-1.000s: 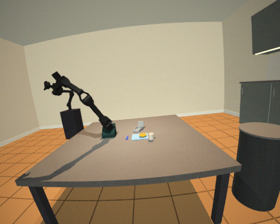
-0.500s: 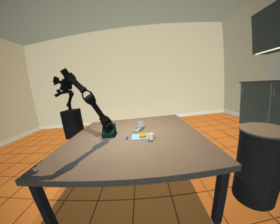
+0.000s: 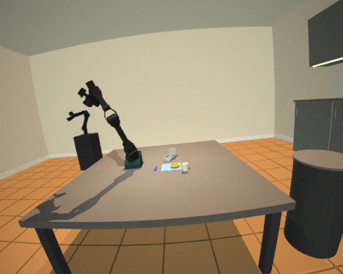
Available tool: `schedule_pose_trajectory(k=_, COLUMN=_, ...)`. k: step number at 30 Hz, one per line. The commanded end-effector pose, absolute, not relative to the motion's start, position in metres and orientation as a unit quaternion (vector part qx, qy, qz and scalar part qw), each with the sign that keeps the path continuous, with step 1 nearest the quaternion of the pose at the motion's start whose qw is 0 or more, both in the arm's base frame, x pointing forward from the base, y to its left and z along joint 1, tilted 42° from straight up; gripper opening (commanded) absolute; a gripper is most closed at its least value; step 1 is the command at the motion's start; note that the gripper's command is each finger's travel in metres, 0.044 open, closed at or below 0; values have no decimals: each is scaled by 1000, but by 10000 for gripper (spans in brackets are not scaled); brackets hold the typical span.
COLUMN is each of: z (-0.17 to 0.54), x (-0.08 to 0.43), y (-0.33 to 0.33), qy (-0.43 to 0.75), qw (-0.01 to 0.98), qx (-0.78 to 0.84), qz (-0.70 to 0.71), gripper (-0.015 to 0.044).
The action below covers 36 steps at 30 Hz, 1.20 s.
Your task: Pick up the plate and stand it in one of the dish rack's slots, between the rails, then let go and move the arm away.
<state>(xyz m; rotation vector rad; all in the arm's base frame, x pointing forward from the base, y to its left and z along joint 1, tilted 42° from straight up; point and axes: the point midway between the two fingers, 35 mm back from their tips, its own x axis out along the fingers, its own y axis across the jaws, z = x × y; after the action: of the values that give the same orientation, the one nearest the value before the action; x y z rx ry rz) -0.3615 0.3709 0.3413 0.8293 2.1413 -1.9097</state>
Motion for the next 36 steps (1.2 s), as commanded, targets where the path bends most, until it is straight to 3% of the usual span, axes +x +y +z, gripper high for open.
schedule_pose_trajectory(k=1, z=331, x=-334, y=392, qy=675, qw=52, qx=322, qz=-662, gripper=400)
schedule_pose_trajectory(k=17, z=296, x=-239, y=444, qy=519, qw=-44, qx=441, qz=-731, gripper=400)
schedule_pose_trajectory(k=36, z=246, x=-81, y=483, qy=275, qw=-211, qx=565, qz=-749, gripper=400)
